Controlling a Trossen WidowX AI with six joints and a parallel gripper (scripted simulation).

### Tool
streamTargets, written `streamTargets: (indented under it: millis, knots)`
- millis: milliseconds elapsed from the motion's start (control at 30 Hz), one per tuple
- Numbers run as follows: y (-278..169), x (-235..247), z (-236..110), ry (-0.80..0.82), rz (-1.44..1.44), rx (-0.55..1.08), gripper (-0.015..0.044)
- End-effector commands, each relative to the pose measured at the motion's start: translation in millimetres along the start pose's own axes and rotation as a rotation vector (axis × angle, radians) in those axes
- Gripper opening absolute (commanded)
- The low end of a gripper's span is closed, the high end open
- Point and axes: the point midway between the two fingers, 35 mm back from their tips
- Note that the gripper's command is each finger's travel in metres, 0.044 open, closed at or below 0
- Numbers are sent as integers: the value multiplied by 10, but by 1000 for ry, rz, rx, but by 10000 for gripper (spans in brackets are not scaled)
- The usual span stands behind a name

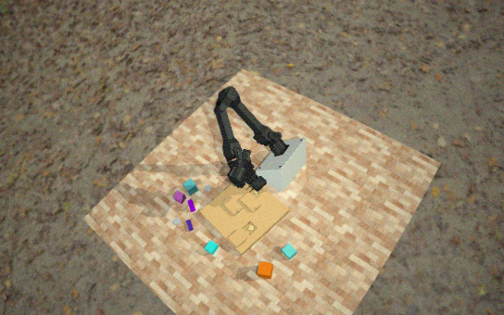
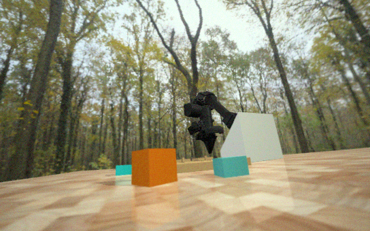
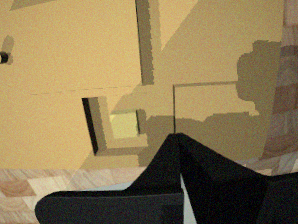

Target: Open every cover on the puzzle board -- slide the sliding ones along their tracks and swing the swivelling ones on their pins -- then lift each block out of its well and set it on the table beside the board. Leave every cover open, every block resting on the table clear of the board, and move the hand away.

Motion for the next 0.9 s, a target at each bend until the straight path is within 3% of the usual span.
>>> streamTargets:
  millis: [0,567,867]
  knots:
    - [14,-4,-67,4,7,-5,0]
    - [-5,-24,-218,-2,0,0,0]
    - [449,24,-311,4,3,-8,0]
Point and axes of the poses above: the point midway between the two fingers, 35 mm back from their tips, its own z axis out along the fingers, its own x axis across the jaws, y = z × x, and after that the axes turned 14 degrees about -z, right-handed
